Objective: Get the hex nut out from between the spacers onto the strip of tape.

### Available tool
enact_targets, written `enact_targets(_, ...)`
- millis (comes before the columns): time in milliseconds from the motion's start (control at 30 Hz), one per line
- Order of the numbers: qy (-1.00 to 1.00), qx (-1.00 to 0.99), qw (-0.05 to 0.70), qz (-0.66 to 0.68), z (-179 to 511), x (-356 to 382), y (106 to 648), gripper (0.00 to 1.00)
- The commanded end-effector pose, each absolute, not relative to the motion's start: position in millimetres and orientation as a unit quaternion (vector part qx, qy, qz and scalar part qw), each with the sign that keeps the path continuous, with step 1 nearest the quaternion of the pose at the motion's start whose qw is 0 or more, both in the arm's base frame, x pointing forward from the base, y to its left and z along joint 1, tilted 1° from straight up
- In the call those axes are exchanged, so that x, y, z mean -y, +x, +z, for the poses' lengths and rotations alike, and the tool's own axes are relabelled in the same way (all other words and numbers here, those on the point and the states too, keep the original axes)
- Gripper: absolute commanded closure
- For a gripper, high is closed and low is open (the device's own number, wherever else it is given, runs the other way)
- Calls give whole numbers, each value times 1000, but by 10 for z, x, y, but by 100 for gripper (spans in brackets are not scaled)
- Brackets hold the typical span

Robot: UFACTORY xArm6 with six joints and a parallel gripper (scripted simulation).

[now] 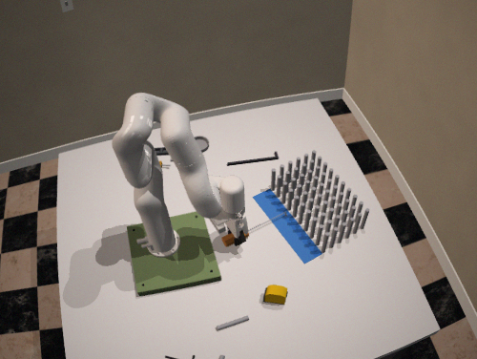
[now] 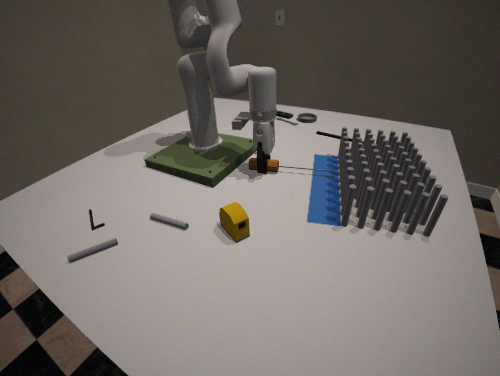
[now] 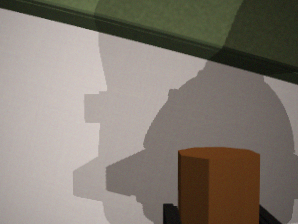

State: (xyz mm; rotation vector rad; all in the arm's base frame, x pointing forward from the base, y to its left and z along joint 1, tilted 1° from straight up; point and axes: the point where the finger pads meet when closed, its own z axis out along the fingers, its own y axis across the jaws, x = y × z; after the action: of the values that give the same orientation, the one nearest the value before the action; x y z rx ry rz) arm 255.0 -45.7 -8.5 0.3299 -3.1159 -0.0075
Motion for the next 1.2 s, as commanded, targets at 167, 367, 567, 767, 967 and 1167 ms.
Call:
enact_targets(167,105,994,3,-2,-78,465,2535,100)
enact_targets(367,105,994,3,-2,-78,466,2529,100)
enact_targets(567,105,994,3,-2,-78,466,2528,100)
enact_targets(767,105,994,3,-2,-73,466,2529,100)
enact_targets(967,105,994,3,-2,-31,467,2529,100)
enact_targets(1167,105,994,3,-2,41,468,2530,100)
